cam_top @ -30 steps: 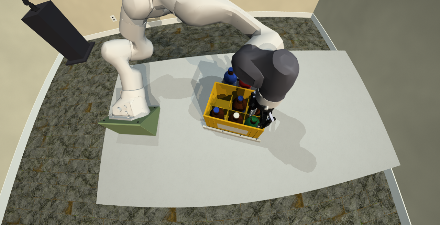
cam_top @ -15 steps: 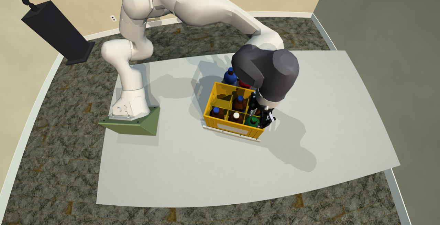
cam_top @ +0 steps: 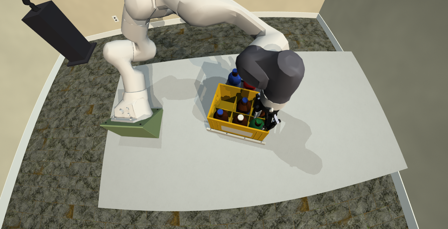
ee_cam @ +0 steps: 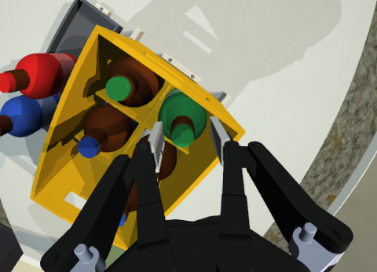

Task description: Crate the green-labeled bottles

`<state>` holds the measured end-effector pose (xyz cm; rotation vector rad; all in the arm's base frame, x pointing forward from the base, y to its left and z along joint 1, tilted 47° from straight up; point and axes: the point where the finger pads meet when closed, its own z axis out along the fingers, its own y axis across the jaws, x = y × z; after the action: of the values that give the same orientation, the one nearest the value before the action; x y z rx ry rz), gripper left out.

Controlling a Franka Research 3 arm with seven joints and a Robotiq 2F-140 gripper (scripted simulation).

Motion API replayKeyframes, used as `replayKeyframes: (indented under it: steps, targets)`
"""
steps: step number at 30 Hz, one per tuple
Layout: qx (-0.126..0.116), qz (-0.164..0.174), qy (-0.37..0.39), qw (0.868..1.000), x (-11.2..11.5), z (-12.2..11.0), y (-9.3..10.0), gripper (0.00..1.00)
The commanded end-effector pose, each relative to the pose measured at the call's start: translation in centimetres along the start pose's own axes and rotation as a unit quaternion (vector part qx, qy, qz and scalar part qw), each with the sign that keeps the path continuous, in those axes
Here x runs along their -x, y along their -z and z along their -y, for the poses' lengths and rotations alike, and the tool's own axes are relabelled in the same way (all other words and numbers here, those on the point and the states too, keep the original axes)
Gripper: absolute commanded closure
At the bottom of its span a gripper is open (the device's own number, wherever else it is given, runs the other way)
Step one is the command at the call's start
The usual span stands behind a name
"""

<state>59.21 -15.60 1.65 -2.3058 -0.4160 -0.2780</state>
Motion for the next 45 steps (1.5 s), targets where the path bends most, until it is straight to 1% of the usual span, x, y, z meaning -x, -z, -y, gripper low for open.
replayKeyframes:
  steps: [1,13,22,28,36,38,45]
  targets:
    - [0.002,-0.002,0.002,1.000,-0.2,-0.1,0.3,0.62]
    - [0.002,-0.002,0.002,1.000,-0.2,-0.1,0.3,0.62]
    - [0.002,-0.002,0.002,1.000,-0.2,-0.1,0.7,0.62]
    - [0.002,-0.002,0.002,1.000,-0.2,-0.1,1.6,0.62]
    - [0.002,-0.002,0.002,1.000,-0.2,-0.1,3.4,0.62]
    - [0.002,-0.002,0.002,1.000,-0.2,-0.1,3.4,0.62]
    - [0.002,-0.002,0.002,1.000,-0.2,0.0,5.1,0.62]
